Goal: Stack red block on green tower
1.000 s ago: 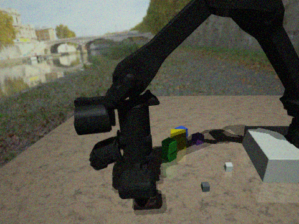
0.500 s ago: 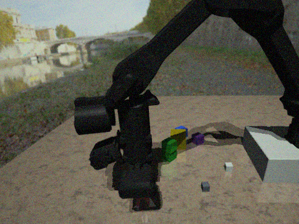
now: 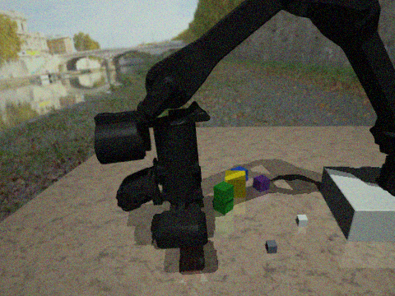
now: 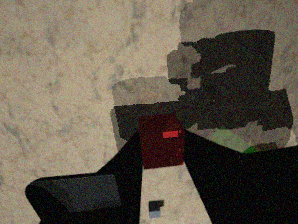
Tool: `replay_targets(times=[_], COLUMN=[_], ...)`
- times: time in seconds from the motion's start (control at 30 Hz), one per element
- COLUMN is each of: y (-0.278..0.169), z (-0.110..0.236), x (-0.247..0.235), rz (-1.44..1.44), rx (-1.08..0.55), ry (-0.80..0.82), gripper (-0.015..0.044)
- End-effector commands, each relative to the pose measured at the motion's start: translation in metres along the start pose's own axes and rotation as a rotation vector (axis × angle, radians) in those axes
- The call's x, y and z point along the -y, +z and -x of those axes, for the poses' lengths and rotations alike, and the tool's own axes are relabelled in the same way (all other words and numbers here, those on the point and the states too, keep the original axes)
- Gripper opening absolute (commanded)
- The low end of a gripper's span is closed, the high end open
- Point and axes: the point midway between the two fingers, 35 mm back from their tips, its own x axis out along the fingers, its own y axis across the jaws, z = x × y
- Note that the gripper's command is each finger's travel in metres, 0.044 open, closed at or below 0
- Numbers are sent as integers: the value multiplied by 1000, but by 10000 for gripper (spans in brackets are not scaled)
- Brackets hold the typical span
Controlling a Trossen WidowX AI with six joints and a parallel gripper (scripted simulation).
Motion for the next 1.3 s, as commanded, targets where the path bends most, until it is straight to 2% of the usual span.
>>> replay_targets(times=[0.0,0.53,0.87,1.27], y=[3,2,1,-29], z=[25,94,94,96], x=[0,0,0,60], rz=[1,1,1,1], rx=[17,17,17,15], ry=[-2,-2,-2,-7], gripper=[0,0,0,0])
